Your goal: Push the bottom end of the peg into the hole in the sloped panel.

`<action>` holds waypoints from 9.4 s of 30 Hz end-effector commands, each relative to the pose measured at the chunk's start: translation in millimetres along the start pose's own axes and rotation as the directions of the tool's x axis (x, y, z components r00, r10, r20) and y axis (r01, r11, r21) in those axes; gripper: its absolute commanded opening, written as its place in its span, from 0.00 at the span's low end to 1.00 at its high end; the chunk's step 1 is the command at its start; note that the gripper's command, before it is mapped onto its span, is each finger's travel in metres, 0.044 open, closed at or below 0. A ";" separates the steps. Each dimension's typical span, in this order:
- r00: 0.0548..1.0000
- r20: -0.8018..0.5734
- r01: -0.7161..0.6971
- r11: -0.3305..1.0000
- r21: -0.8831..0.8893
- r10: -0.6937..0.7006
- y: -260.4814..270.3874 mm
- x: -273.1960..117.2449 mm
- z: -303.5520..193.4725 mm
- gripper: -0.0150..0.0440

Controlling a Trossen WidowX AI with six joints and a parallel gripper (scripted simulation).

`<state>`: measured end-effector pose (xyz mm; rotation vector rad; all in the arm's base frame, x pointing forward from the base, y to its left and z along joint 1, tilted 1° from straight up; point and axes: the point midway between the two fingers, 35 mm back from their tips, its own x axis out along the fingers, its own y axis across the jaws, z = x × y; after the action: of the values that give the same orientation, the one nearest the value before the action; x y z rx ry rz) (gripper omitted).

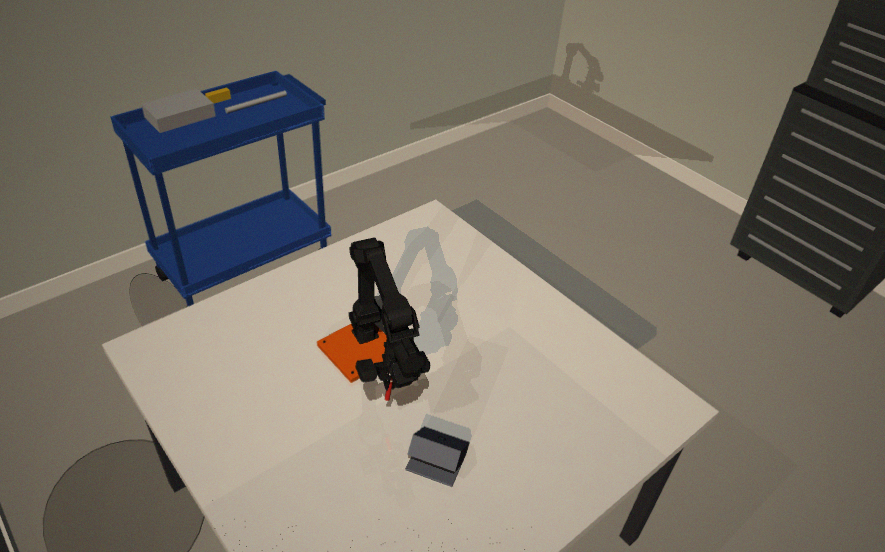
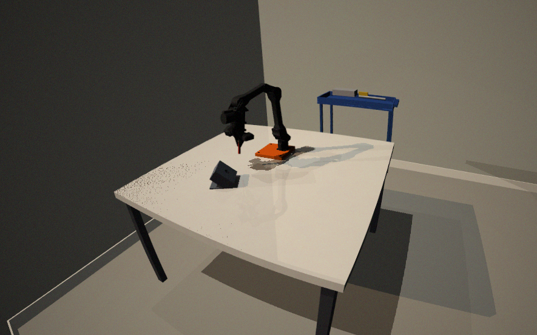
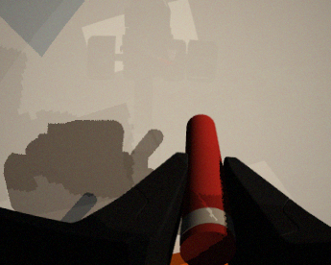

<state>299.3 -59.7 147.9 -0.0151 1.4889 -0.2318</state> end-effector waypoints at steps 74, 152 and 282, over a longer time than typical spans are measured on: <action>0.930 0.268 0.354 0.808 -0.472 -0.250 90.1 -27.4 64.2 0.25; 0.841 0.447 0.531 0.622 -0.575 -0.305 131.5 9.3 113.2 0.25; 0.835 0.456 0.539 0.628 -0.561 -0.309 118.9 43.7 129.4 0.65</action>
<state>447.0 32.4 97.8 -0.9824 1.1446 -0.0522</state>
